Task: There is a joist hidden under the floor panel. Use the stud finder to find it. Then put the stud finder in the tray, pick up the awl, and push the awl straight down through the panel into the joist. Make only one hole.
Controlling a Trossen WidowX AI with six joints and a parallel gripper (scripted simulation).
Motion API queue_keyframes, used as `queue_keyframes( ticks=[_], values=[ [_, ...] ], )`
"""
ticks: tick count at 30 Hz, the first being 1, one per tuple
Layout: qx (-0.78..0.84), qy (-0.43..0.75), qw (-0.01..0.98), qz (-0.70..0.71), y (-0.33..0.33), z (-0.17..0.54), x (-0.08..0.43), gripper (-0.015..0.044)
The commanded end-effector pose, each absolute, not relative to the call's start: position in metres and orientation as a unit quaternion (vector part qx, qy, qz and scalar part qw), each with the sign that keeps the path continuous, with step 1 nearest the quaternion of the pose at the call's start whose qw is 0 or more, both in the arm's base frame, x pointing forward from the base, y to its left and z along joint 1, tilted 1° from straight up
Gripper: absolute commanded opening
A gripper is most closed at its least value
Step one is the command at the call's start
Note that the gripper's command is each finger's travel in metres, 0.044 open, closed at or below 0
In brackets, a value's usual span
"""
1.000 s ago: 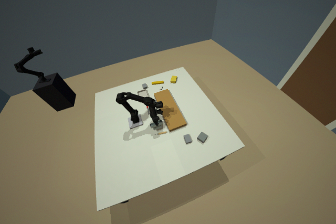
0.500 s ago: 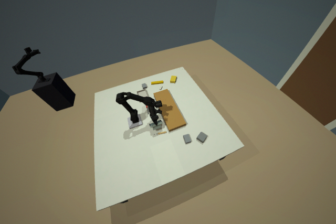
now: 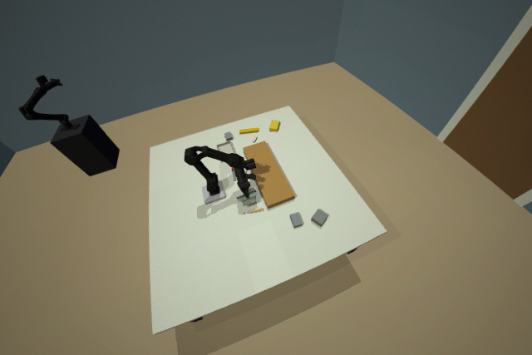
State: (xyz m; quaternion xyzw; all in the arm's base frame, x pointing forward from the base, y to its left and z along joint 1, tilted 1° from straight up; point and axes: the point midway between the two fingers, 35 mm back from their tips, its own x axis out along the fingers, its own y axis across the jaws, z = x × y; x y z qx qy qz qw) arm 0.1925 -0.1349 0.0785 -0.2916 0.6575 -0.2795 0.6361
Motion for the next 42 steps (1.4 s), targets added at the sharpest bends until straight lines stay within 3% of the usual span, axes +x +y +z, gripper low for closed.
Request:
queue_keyframes(
  ticks=[1, 16, 33, 42],
  values=[
    [-0.295, 0.655, 0.634, -0.286, -0.136, 0.075, 0.193, 0.0000],
    [-0.293, 0.659, 0.635, -0.278, -0.134, 0.052, 0.193, 0.0000],
    [-0.293, 0.660, 0.634, -0.277, -0.134, 0.054, 0.193, 0.0440],
    [-0.293, 0.660, 0.635, -0.276, -0.127, 0.060, 0.194, 0.0440]
  ],
)
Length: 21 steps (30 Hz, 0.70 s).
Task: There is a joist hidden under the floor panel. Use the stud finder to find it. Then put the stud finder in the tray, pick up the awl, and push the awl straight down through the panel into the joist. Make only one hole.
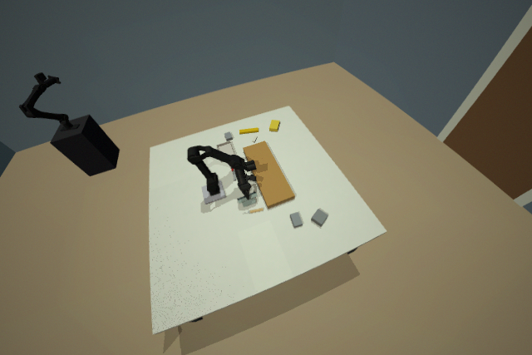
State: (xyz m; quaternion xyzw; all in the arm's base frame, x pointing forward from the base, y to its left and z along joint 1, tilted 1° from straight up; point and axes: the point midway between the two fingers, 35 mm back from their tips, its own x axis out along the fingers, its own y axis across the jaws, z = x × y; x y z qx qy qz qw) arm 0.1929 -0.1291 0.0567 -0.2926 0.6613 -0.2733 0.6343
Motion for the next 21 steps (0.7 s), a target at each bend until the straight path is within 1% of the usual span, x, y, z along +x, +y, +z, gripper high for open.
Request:
queue_keyframes(
  ticks=[1, 15, 18, 21],
  values=[
    [-0.292, 0.660, 0.635, -0.276, -0.126, 0.061, 0.194, 0.0440],
    [-0.292, 0.660, 0.635, -0.275, -0.112, 0.074, 0.194, 0.0440],
    [-0.291, 0.660, 0.636, -0.273, -0.103, 0.090, 0.197, 0.0440],
    [-0.290, 0.661, 0.637, -0.271, -0.088, 0.121, 0.198, 0.0440]
  ],
)
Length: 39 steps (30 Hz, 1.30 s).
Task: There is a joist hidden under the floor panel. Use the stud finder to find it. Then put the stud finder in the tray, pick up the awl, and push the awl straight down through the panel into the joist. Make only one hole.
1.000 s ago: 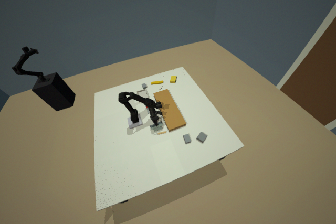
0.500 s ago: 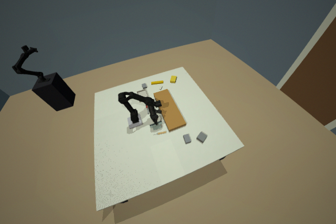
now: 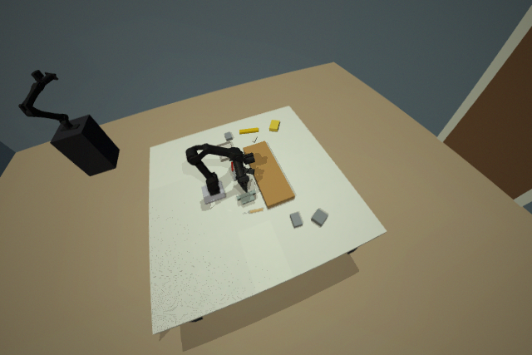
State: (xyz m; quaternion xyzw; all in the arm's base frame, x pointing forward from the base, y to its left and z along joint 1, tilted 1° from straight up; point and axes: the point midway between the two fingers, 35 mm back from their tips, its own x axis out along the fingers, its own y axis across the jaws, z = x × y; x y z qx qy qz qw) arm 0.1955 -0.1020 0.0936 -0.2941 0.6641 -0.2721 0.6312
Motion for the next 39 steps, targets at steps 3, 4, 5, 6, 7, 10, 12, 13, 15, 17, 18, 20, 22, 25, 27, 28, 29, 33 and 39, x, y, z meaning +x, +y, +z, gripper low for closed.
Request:
queue_keyframes(
  ticks=[3, 4, 5, 6, 7, 10, 12, 13, 15, 17, 18, 20, 22, 25, 27, 28, 29, 33, 39],
  values=[
    [-0.290, 0.662, 0.636, -0.271, -0.071, 0.160, 0.191, 0.0440],
    [-0.291, 0.662, 0.635, -0.271, -0.069, 0.167, 0.189, 0.0440],
    [-0.291, 0.662, 0.635, -0.271, -0.068, 0.170, 0.189, 0.0440],
    [-0.291, 0.662, 0.635, -0.271, -0.068, 0.170, 0.189, 0.0440],
    [-0.291, 0.662, 0.635, -0.271, -0.068, 0.170, 0.189, 0.0440],
    [-0.294, 0.661, 0.635, -0.271, -0.079, 0.144, 0.195, 0.0440],
    [-0.294, 0.661, 0.635, -0.271, -0.079, 0.144, 0.195, 0.0440],
    [-0.294, 0.661, 0.635, -0.271, -0.079, 0.144, 0.195, 0.0440],
    [-0.294, 0.661, 0.635, -0.271, -0.079, 0.144, 0.195, 0.0440],
    [-0.294, 0.661, 0.635, -0.271, -0.079, 0.144, 0.195, 0.0440],
    [-0.294, 0.661, 0.635, -0.271, -0.079, 0.144, 0.195, 0.0440],
    [-0.294, 0.661, 0.635, -0.271, -0.079, 0.144, 0.195, 0.0440],
    [-0.294, 0.661, 0.635, -0.271, -0.079, 0.144, 0.195, 0.0440],
    [-0.294, 0.661, 0.635, -0.271, -0.079, 0.144, 0.195, 0.0440],
    [-0.294, 0.661, 0.635, -0.271, -0.079, 0.144, 0.195, 0.0440],
    [-0.294, 0.661, 0.635, -0.271, -0.079, 0.144, 0.195, 0.0440],
    [-0.295, 0.665, 0.632, -0.266, -0.079, 0.143, 0.195, 0.0440],
    [-0.312, 0.732, 0.586, -0.154, -0.089, 0.132, 0.192, 0.0440],
    [-0.326, 0.776, 0.534, 0.073, -0.106, 0.115, 0.188, 0.0440]
  ],
)
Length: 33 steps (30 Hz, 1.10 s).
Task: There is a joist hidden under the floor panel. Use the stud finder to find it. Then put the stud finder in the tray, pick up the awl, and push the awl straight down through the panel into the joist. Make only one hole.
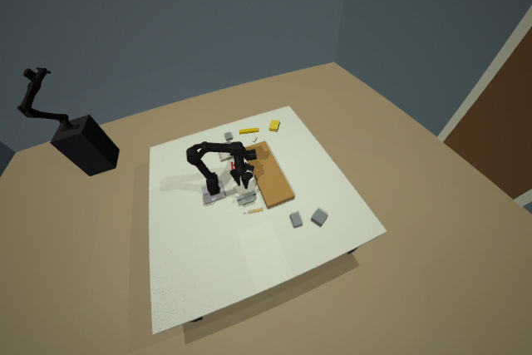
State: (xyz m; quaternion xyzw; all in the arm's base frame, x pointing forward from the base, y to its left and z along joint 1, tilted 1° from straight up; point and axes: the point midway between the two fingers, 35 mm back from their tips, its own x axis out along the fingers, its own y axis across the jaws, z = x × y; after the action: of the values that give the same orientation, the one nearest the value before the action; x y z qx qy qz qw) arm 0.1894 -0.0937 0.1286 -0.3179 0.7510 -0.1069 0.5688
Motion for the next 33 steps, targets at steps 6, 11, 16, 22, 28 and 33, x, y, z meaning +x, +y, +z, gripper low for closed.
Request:
queue_keyframes(
  ticks=[6, 11, 16, 22, 28, 33],
  values=[
    [-0.350, 0.722, 0.521, 0.291, -0.124, 0.103, 0.189, 0.0440],
    [-0.367, 0.651, 0.538, 0.391, -0.140, 0.098, 0.190, 0.0440],
    [-0.405, 0.580, 0.539, 0.458, -0.152, 0.096, 0.191, 0.0440],
    [-0.464, 0.484, 0.532, 0.517, -0.168, 0.095, 0.191, 0.0440],
    [-0.482, 0.461, 0.523, 0.530, -0.171, 0.095, 0.191, 0.0440],
    [-0.482, 0.461, 0.523, 0.530, -0.171, 0.095, 0.191, 0.0440]
  ],
)
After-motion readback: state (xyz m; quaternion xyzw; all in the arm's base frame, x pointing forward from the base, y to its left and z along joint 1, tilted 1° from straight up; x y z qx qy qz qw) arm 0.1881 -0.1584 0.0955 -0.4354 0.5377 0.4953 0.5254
